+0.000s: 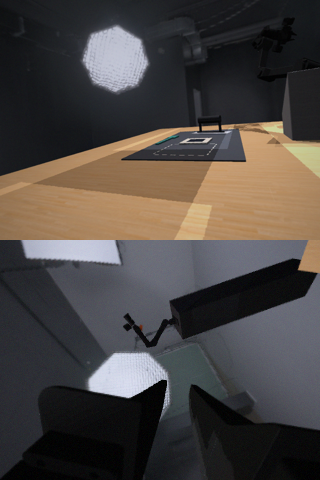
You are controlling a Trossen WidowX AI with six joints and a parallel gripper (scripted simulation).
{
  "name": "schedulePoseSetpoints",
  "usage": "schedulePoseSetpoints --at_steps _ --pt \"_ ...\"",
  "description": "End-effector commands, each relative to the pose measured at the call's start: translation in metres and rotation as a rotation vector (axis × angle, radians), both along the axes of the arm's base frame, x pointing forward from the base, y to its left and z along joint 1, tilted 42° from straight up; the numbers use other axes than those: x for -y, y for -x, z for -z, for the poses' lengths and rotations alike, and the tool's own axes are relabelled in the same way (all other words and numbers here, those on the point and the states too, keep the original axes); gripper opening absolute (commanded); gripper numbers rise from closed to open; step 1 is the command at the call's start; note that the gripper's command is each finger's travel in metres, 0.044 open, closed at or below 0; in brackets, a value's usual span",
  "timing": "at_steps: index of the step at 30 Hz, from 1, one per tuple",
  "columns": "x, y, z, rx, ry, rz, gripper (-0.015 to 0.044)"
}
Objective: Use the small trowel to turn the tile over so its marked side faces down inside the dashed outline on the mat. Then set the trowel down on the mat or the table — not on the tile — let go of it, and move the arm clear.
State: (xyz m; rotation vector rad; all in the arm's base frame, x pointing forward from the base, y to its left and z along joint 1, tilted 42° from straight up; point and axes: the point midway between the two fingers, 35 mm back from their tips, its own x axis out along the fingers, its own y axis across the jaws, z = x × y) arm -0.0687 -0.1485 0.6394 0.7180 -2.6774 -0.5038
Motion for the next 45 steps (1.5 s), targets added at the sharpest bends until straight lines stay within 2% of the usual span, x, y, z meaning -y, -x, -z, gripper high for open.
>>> schedulePoseSetpoints --at_steps 1,12,16,32,42,45 --pt "0.000 0.000 0.000 0.000 0.000 0.000 0.0100" --pt "0.000 0.000 0.000 0.000 0.000 0.000 0.0100" --pt "0.000 0.000 0.000 0.000 0.000 0.000 0.0000" --pt "0.000 0.000 0.000 0.000 0.000 0.000 0.0000" --pt "-0.012 0.010 -0.003 0.016 0.058 0.031 0.0258" --pt "-0.029 0.024 -0.006 0.035 0.140 0.075 0.0270"
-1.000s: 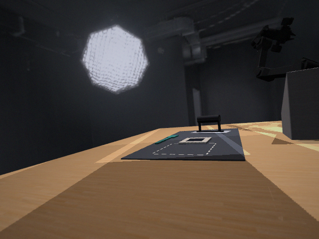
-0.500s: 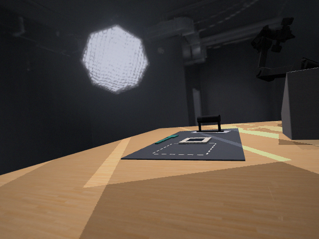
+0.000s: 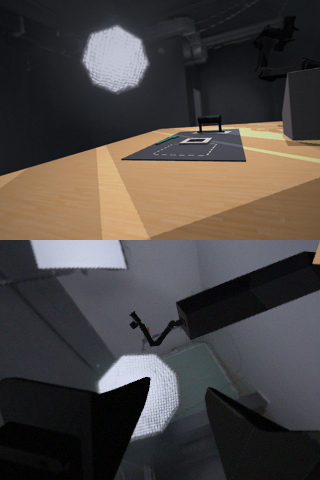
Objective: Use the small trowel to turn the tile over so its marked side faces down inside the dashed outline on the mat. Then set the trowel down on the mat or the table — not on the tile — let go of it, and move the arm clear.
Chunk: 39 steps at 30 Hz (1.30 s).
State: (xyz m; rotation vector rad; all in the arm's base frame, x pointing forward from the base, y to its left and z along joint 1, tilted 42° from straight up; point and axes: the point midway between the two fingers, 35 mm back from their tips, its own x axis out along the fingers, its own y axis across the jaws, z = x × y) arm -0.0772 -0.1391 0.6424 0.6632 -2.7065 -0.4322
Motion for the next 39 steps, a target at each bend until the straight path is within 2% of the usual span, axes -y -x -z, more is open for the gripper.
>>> schedulePoseSetpoints --at_steps 1,12,22,39 --pt "-0.026 0.020 -0.004 0.029 0.113 0.056 0.0270" --pt "-0.099 0.056 -0.012 0.066 0.442 0.210 0.0270" --pt "-0.163 0.068 -0.014 0.032 0.724 0.335 0.0270" --pt "-0.294 0.053 0.004 -0.120 1.223 0.559 0.0270"
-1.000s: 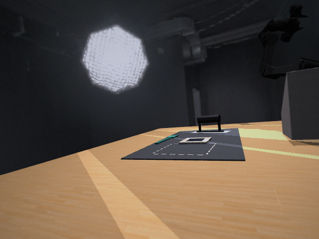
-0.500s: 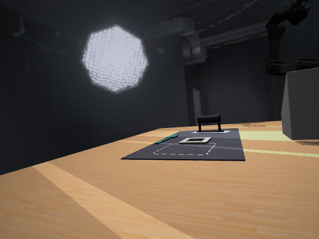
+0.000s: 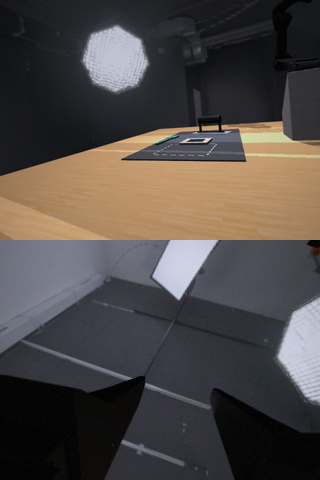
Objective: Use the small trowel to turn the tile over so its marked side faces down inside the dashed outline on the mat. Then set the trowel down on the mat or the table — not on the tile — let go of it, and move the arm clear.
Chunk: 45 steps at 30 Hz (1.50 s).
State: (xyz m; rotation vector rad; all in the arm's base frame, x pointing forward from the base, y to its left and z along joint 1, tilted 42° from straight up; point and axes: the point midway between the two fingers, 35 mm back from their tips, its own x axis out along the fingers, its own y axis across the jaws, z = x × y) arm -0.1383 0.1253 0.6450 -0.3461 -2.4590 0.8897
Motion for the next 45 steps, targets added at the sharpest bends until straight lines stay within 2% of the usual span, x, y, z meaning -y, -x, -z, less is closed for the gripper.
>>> schedulePoseSetpoints --at_steps 1,11,23,33,45 --pt "-0.037 -0.010 0.009 -0.048 0.122 0.086 0.0270" --pt "-0.106 -0.047 0.031 -0.177 0.351 0.282 0.0270" --pt "-0.172 -0.111 0.066 -0.381 0.607 0.513 0.0270" --pt "-0.192 -0.156 0.088 -0.519 0.729 0.631 0.0270" --pt "-0.211 -0.229 0.123 -0.738 0.856 0.838 0.0270"
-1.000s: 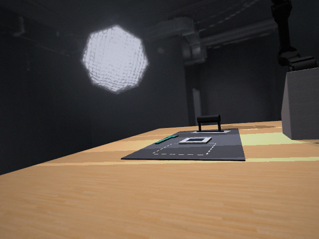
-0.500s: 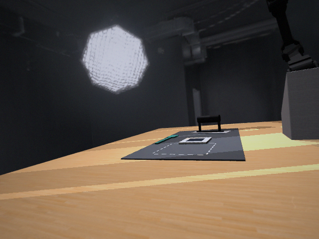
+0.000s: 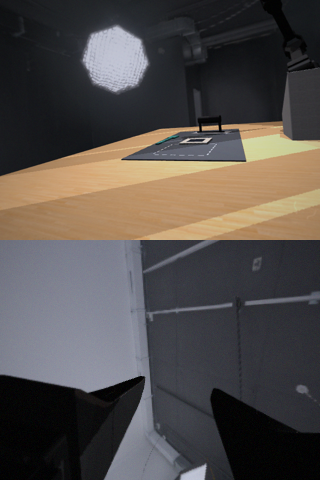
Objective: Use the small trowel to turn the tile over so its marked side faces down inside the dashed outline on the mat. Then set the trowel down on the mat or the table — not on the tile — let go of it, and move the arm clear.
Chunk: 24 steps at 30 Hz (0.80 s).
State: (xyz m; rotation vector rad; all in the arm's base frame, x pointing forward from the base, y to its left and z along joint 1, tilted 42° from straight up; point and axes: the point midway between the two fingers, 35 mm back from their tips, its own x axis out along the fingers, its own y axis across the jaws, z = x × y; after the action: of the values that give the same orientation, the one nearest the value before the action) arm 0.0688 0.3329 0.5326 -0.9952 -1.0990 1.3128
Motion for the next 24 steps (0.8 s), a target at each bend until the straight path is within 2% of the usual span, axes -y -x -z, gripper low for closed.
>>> schedulePoseSetpoints --at_steps 1,9,24 --pt "-0.003 -0.027 0.012 -0.055 0.036 0.088 0.0270" --pt "0.000 -0.067 0.026 -0.116 0.064 0.214 0.0270" --pt "0.010 -0.164 0.090 -0.433 0.176 0.546 0.0270"
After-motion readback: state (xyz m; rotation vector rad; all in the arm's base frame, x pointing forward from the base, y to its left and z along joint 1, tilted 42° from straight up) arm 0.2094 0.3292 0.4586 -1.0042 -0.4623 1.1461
